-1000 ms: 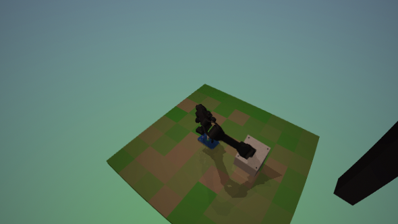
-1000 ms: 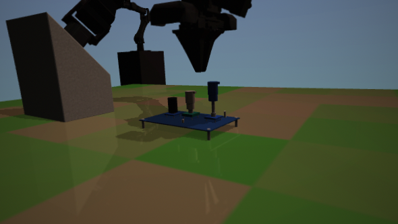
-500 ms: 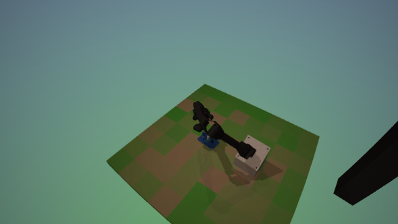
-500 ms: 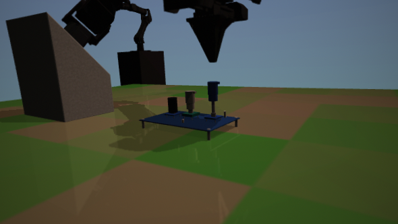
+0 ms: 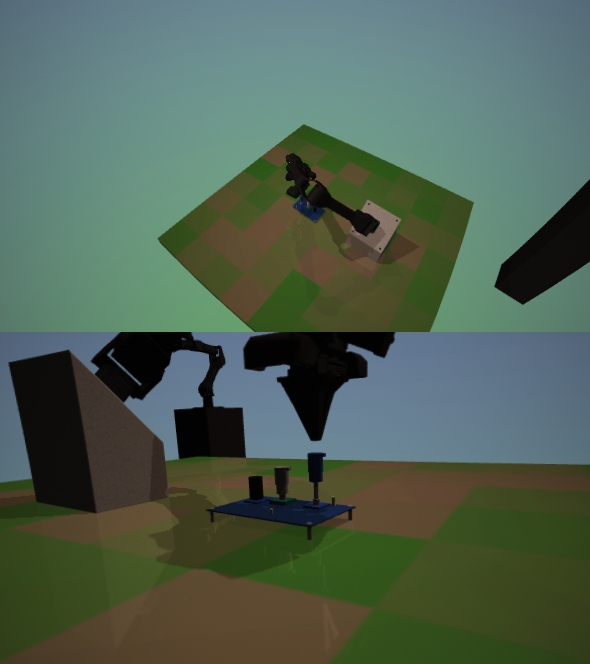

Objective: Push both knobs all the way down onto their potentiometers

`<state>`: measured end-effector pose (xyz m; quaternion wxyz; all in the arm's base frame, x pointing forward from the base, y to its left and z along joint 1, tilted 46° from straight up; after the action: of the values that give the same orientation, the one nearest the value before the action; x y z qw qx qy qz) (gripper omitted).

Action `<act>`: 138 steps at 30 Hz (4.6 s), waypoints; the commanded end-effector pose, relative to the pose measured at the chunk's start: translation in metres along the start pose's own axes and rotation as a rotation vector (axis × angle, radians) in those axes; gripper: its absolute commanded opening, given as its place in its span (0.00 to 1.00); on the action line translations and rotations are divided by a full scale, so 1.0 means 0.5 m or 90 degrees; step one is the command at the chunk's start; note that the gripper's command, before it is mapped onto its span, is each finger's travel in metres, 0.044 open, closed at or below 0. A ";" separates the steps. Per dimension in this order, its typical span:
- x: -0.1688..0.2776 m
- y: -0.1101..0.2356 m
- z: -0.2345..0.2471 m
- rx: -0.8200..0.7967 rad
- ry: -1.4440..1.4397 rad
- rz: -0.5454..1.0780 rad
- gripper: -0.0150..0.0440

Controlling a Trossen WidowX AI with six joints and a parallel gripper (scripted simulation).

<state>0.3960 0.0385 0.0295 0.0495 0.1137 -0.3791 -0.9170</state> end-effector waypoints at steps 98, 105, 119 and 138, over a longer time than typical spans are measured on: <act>0.003 -0.072 0.000 -0.004 -0.005 0.000 0.25; 0.003 -0.084 0.000 -0.004 -0.005 0.000 0.25; 0.003 -0.097 0.001 -0.004 -0.005 0.000 0.25; 0.003 -0.109 0.001 -0.005 -0.005 0.000 0.25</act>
<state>0.3924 0.0583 0.0045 0.0317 0.1007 -0.3795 -0.9192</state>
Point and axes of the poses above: the point midway between the two fingers, 35 mm back from their tips, its own y axis back along the fingers, its own z axis across the jaws, x = y × z, the point moved 2 cm from there along y, back along the fingers, and after that the axes turned 6 degrees about y, right-handed, at the moved point
